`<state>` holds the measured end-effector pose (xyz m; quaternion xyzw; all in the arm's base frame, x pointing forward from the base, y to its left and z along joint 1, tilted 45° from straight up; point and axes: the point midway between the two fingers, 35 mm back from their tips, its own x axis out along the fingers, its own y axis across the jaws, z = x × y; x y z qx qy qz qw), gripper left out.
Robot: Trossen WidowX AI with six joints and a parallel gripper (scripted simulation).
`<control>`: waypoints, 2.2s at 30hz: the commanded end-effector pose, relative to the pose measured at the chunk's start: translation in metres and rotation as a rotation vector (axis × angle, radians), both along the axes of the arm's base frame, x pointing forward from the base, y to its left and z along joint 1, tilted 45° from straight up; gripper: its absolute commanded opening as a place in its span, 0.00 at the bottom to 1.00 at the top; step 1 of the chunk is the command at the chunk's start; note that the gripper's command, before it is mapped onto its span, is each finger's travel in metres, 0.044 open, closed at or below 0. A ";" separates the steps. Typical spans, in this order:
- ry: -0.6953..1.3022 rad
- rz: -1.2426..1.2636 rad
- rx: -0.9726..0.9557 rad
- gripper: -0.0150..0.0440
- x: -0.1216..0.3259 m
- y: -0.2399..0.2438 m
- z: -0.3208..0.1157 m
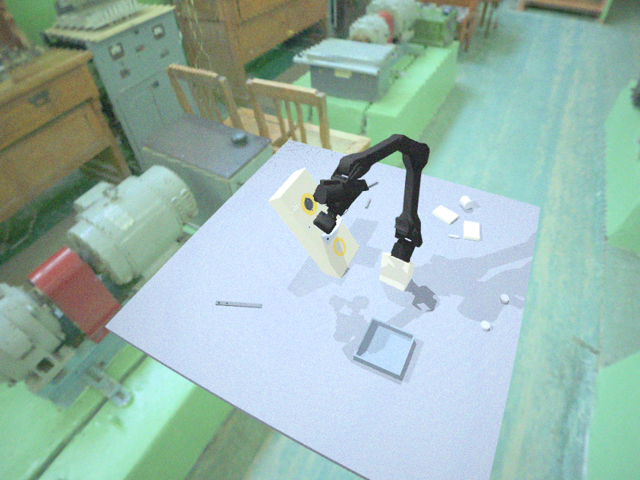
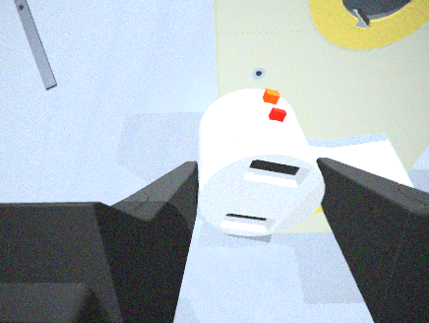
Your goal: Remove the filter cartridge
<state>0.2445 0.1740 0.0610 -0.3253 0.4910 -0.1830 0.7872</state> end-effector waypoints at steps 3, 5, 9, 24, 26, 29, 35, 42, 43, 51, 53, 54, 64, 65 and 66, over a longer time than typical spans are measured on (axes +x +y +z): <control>0.053 0.040 0.004 0.25 -0.006 0.008 -0.008; 0.124 0.097 0.011 0.25 -0.014 0.020 -0.018; 0.264 0.219 0.024 0.25 -0.032 0.042 -0.037; 0.746 0.775 0.080 0.25 -0.119 0.119 -0.100; 0.784 0.829 0.086 0.25 -0.128 0.125 -0.105; 0.789 0.836 0.086 0.25 -0.129 0.125 -0.105; 0.791 0.839 0.087 0.25 -0.131 0.125 -0.106; 0.895 0.959 0.106 0.25 -0.179 0.121 -0.141; 0.911 0.977 0.109 0.25 -0.187 0.120 -0.146; 1.050 1.123 0.123 0.25 -0.245 0.098 -0.181; 1.085 1.159 0.125 0.25 -0.258 0.090 -0.188; 1.104 1.177 0.126 0.25 -0.265 0.086 -0.192; 1.243 1.304 0.127 0.25 -0.309 0.048 -0.213; 1.243 1.304 0.127 0.25 -0.309 0.048 -0.213; 1.243 1.304 0.127 0.25 -0.309 0.048 -0.213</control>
